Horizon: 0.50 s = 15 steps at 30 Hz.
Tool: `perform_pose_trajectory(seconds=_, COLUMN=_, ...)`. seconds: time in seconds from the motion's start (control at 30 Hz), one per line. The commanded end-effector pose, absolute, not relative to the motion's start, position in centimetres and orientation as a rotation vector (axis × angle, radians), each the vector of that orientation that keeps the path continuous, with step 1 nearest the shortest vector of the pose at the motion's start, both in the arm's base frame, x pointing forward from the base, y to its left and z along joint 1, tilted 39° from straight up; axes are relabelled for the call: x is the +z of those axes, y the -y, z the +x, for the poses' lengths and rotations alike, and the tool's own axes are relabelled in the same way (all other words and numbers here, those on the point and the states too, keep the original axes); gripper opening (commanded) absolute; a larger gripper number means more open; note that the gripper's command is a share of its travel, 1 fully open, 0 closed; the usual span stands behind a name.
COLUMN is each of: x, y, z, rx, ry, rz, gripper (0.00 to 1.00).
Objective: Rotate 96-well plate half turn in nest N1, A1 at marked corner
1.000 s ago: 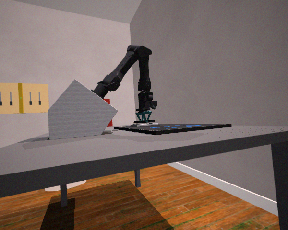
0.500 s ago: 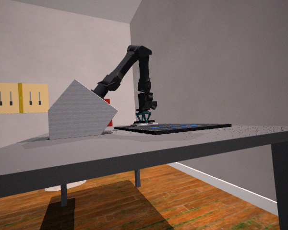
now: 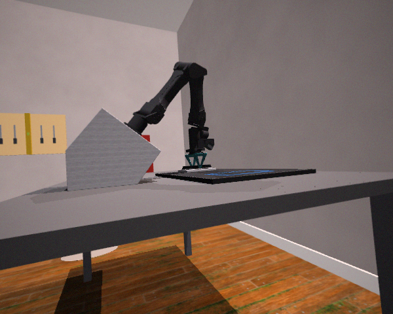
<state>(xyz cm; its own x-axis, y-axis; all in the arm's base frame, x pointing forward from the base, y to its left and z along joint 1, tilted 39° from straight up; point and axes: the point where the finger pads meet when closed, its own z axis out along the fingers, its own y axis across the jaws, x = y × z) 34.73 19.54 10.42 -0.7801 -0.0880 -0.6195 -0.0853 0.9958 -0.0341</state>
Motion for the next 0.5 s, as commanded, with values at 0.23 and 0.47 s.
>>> perform_pose_trajectory(seconds=0.23, x=10.72, y=-19.70, z=34.89, rx=0.005, ry=-2.458, rz=-0.119, gripper=0.00)
perform_pose_trajectory(seconds=0.47, x=10.65, y=-19.70, z=34.94, rx=0.005, ry=-2.458, rz=-0.119, gripper=0.00)
